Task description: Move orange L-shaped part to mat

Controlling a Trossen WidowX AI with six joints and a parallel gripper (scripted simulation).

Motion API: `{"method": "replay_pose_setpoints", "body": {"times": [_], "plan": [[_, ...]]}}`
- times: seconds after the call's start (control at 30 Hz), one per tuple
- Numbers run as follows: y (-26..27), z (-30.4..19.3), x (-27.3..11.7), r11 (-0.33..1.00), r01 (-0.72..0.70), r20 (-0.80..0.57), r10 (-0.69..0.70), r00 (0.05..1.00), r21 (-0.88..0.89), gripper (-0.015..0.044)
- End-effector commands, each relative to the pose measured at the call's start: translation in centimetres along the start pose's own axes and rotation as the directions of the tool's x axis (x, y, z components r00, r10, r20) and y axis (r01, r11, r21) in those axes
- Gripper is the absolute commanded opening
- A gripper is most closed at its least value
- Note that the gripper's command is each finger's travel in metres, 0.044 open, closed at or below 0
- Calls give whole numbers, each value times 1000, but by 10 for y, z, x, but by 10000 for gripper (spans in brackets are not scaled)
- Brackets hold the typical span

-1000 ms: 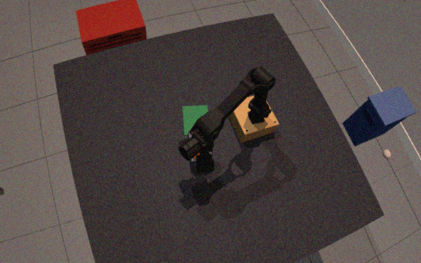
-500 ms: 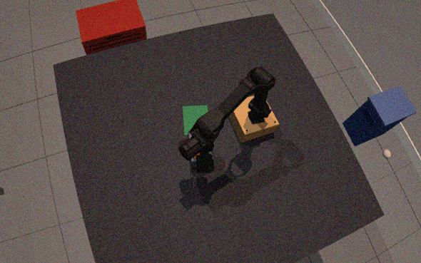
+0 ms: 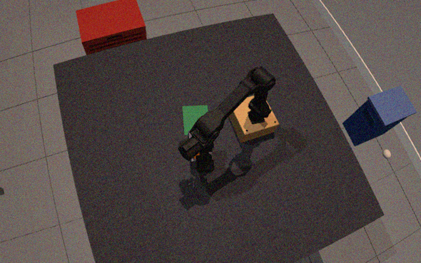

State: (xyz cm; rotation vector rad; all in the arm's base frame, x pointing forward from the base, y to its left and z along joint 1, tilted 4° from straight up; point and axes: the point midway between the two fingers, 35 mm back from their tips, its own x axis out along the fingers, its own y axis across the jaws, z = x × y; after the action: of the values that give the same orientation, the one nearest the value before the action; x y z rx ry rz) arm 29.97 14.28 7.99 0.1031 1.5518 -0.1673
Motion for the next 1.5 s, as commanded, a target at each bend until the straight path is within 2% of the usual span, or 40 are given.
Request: {"method": "replay_pose_setpoints", "body": {"times": [0.0, 0.13, 0.2, 1.13, 1.47], "plan": [[0, 0, 15, 1000, 5, -5, -5, 1000, -1, 180], [-3, -2, 62, 1000, 13, -10, -13, 1000, -5, 180], [-4, -3, 72, 1000, 14, -12, -15, 1000, -5, 180], [-5, -4, 107, 1000, 15, -12, -15, 1000, -5, 180], [-5, -4, 109, 1000, 15, -12, -15, 1000, -5, 180]]}}
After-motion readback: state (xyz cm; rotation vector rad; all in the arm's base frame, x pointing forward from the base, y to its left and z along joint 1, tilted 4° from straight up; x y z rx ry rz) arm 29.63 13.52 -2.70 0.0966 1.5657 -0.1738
